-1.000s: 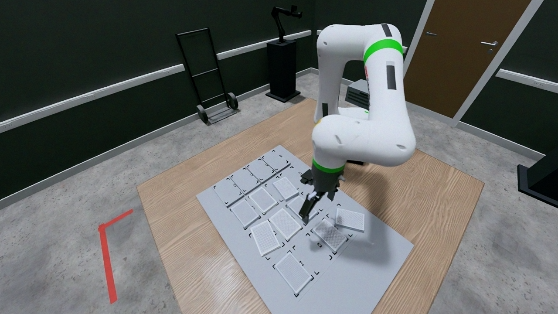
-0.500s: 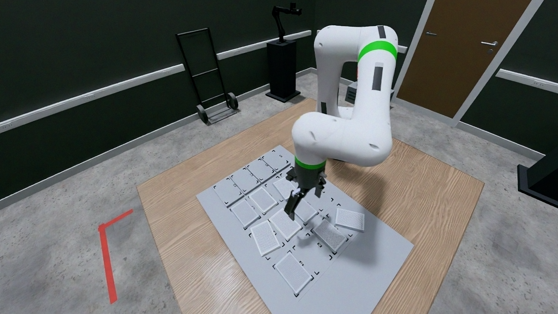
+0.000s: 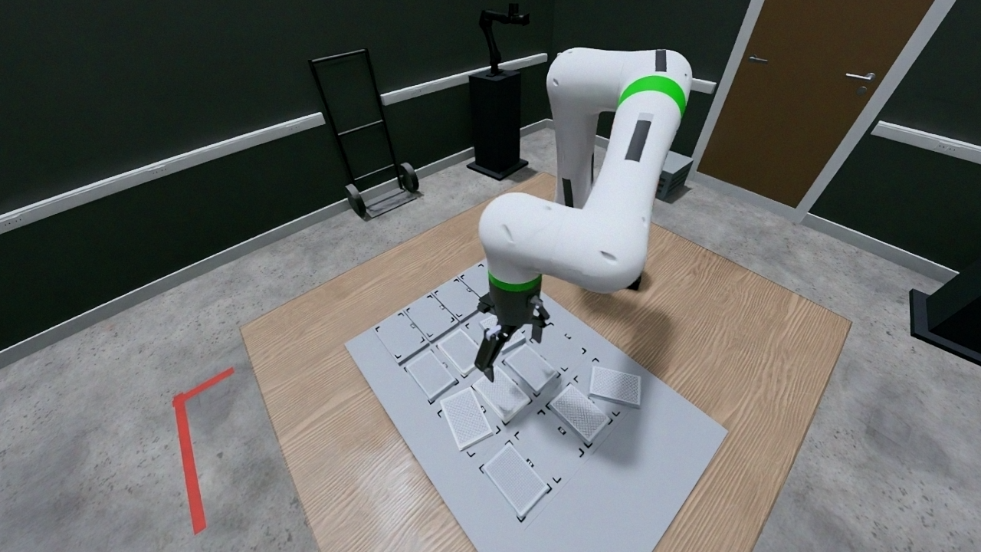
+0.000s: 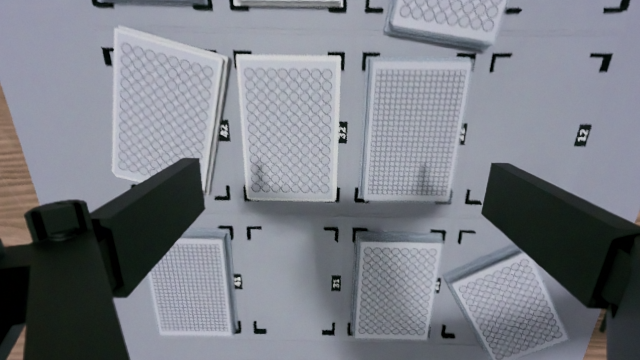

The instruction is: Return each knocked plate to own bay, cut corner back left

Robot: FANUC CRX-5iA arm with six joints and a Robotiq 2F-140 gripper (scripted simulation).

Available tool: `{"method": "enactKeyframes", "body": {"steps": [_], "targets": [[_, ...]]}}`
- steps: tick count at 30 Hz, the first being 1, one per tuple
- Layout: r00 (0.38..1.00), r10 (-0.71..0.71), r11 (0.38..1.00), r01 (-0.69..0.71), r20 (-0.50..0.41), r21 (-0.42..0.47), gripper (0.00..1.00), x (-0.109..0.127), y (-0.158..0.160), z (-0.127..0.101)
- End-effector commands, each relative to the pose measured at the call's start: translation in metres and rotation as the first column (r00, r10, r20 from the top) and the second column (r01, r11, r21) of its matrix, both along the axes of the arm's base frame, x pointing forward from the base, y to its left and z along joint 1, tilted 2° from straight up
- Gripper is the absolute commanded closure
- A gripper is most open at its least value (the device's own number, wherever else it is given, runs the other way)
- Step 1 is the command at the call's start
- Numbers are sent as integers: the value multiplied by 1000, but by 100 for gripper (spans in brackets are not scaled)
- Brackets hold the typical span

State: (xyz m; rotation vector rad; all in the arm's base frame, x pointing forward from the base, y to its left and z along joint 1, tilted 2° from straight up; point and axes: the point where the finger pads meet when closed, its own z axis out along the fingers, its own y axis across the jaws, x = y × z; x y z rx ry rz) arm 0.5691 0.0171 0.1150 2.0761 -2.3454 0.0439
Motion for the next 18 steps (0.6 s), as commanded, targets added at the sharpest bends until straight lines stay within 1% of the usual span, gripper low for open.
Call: {"method": "enactKeyframes", "body": {"steps": [1, 12, 18], "targets": [[1000, 0, 1000, 0, 2, 0, 0, 6, -11, 1], [1000, 0, 1000, 0, 2, 0, 0, 22, -43, 2], [1000, 0, 1000, 0, 2, 0, 0, 22, -43, 2]]}}
